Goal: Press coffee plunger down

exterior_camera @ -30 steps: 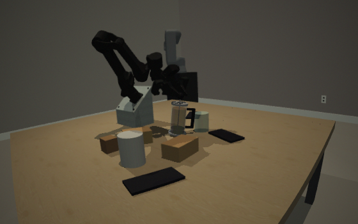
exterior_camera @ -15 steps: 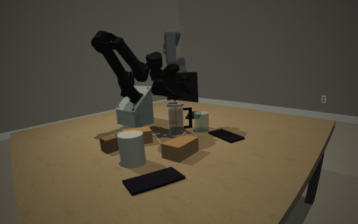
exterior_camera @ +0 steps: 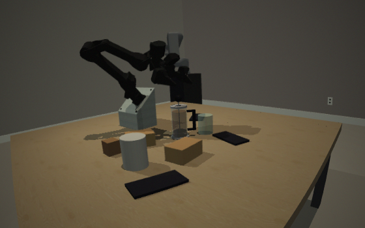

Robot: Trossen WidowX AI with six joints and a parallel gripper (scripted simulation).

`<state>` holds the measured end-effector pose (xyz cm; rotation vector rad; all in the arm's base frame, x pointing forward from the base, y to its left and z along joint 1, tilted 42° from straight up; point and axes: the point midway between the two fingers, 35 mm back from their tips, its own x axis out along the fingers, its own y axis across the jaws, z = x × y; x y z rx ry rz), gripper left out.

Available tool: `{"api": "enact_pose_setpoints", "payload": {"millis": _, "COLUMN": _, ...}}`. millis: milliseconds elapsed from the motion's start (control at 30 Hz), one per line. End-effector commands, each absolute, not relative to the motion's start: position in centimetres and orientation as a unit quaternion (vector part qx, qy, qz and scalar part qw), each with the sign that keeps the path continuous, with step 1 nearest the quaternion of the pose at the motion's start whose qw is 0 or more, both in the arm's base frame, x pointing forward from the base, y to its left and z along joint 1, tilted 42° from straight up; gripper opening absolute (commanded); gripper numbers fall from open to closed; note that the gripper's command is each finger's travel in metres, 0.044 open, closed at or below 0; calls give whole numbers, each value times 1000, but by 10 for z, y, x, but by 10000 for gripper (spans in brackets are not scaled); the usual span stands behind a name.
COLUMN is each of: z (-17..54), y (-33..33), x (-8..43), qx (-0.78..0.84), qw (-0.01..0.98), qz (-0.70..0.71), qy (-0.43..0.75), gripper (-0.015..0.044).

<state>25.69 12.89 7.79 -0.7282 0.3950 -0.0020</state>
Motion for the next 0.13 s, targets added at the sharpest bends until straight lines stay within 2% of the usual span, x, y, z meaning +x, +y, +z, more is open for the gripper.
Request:
{"api": "enact_pose_setpoints", "payload": {"millis": 0, "z": 106, "y": 131, "x": 239, "qx": -358, "qw": 915, "qz": -14, "qy": 187, "gripper": 440}}
{"api": "enact_pose_setpoints", "payload": {"millis": 100, "z": 106, "y": 131, "x": 239, "qx": -358, "qw": 915, "qz": -14, "qy": 187, "gripper": 440}}
